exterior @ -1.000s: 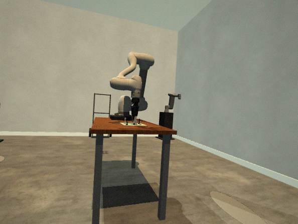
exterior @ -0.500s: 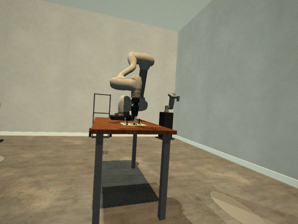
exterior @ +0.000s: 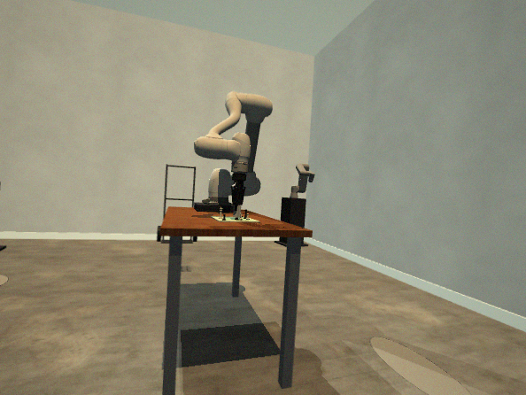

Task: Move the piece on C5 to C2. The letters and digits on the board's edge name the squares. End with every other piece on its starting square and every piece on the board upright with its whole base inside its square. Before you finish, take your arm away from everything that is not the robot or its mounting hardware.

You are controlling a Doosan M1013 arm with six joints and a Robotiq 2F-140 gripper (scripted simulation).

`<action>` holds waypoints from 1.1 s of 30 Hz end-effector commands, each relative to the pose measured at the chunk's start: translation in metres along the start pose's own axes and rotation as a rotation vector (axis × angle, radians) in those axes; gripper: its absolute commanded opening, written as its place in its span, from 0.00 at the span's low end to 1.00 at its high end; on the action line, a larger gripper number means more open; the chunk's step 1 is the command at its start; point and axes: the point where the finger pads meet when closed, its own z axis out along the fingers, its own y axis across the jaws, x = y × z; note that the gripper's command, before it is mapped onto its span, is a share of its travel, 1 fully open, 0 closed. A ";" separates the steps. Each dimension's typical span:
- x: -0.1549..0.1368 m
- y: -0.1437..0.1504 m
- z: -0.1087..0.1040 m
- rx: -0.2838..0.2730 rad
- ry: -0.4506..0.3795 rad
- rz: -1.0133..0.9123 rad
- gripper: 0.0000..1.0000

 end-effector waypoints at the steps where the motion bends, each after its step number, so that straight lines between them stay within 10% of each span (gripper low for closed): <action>1: 0.000 0.000 0.000 0.000 0.000 0.000 0.05; 11: 0.000 0.000 0.000 0.000 0.000 0.000 0.23; 33: 0.000 0.000 -0.018 0.000 0.000 0.000 0.23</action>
